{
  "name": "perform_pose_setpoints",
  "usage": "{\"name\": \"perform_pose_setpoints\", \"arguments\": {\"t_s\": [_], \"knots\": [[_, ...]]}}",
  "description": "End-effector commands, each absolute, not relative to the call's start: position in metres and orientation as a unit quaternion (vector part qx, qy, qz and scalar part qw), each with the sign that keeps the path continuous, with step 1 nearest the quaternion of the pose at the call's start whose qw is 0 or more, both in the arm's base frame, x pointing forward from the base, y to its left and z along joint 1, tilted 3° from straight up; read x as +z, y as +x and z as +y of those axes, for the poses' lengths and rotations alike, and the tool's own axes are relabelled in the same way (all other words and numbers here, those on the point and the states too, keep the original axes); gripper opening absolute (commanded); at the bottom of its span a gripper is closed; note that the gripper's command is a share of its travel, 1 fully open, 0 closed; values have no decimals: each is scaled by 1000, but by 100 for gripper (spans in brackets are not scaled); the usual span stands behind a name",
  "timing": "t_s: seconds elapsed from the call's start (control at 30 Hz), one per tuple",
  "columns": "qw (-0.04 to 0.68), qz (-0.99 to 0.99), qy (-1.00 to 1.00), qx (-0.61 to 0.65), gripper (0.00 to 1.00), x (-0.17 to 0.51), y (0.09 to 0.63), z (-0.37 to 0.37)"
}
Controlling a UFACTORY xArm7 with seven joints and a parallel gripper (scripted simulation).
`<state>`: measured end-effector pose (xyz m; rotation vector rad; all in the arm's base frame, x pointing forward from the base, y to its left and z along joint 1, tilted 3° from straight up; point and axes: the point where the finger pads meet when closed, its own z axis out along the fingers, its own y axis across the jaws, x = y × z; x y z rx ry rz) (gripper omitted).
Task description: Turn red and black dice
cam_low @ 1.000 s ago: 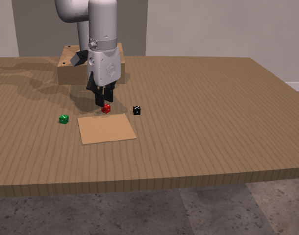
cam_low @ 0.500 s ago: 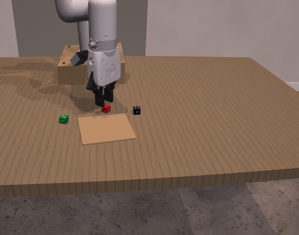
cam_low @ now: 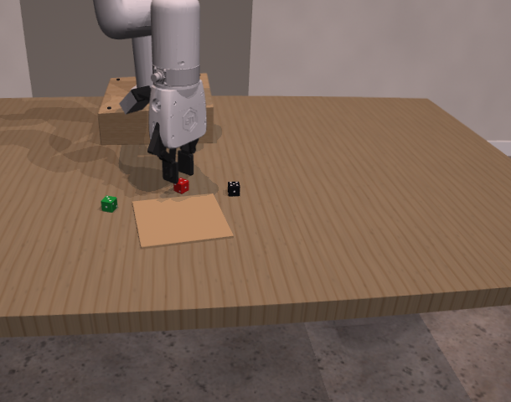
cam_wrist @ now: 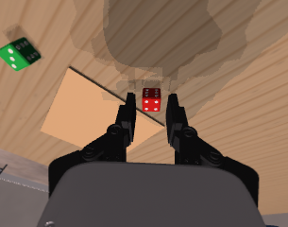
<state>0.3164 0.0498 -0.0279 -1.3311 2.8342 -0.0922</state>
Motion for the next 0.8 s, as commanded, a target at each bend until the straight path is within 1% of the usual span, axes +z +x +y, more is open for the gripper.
{"name": "perform_pose_setpoints", "arguments": {"t_s": [0.0,0.77], "knots": [[6,905,-425,-30,36,-30,318,50],[6,905,-425,-30,36,-50,318,49]]}}
